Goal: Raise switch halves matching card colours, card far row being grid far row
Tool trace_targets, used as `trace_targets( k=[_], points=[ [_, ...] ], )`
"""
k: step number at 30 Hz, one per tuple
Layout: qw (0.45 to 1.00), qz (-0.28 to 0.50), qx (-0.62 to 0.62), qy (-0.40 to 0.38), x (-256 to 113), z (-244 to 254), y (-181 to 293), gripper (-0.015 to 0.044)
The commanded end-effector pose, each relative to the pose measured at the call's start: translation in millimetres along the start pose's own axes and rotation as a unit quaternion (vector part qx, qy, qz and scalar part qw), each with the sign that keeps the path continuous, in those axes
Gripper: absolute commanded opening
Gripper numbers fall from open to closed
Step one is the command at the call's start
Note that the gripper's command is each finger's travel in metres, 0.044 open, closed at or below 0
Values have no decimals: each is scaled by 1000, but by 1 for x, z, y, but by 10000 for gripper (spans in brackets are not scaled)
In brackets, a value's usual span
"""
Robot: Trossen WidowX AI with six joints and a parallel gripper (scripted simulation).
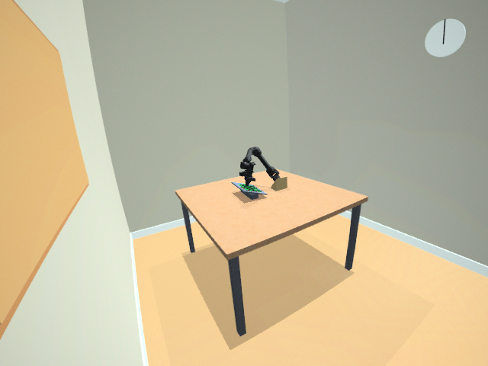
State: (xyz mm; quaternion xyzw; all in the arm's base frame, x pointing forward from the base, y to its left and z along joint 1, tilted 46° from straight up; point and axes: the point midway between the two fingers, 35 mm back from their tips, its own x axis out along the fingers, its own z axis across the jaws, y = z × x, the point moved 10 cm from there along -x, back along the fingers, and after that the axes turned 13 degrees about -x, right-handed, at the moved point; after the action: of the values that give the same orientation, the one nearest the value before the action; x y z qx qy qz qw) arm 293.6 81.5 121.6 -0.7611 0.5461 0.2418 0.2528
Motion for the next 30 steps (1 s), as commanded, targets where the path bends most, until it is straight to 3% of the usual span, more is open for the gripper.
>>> trace_targets(
  k=[1,9,15,30],
  points=[
    [1000,1,-4,2,2,0,1,0],
    [1000,0,0,0,-1,0,0,0],
    [1000,-11,-4,3,-63,2,6,0],
    [1000,-10,-5,3,-69,25,31,0]
  ],
)
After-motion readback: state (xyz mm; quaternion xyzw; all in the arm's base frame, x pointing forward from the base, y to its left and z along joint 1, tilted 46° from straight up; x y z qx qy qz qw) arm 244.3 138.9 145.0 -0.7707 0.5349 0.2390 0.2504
